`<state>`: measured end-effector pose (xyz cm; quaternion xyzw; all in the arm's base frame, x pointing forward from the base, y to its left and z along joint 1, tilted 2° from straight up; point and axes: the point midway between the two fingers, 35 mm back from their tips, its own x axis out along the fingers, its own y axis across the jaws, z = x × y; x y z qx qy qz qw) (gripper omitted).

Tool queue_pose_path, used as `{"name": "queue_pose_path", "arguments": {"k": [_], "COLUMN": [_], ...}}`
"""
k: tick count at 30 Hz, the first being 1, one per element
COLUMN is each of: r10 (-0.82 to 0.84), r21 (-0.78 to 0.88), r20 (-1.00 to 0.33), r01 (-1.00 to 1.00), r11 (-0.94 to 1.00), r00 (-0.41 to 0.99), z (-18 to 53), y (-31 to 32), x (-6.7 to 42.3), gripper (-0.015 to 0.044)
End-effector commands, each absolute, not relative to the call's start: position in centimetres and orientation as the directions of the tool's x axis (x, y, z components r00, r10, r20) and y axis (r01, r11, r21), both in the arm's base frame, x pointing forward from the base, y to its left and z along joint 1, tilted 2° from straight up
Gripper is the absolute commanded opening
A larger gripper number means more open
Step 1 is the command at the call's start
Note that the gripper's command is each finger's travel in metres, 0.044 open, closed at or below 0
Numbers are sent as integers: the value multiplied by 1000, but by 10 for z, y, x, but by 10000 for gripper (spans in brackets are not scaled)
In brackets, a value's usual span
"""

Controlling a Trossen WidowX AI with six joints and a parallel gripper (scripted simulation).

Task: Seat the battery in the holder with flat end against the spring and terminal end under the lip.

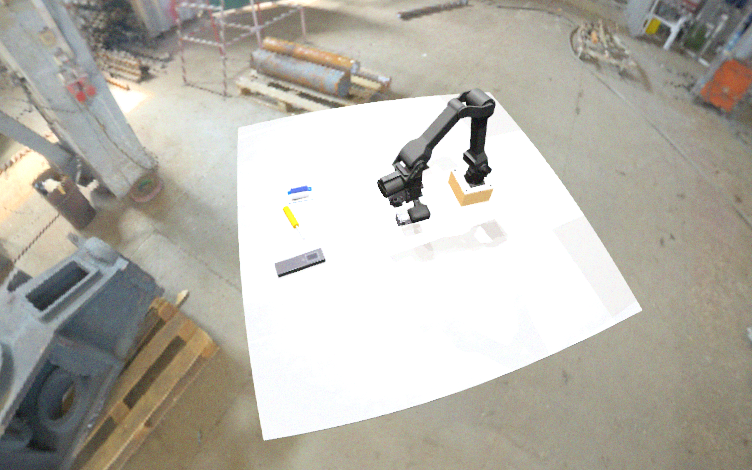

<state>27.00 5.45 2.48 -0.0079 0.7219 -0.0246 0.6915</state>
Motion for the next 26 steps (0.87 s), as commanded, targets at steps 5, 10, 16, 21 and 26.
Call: {"name": "queue_pose_path", "arguments": {"k": [5, 10, 16, 21, 26], "r10": [-37, -37, -37, -37, -37], "r21": [-37, -37, -37, -37, -37], "r20": [-999, -999, -999, -999, -999], "r01": [24, 24, 24, 24, 24], "r11": [999, 999, 999, 999, 999], "r00": [-6, -6, -6, -6, -6], "z": [70, 70, 70, 70, 70], "y": [55, 55, 55, 55, 55], "x": [270, 270, 270, 270, 270], "gripper": [440, 440, 440, 440, 440]}}
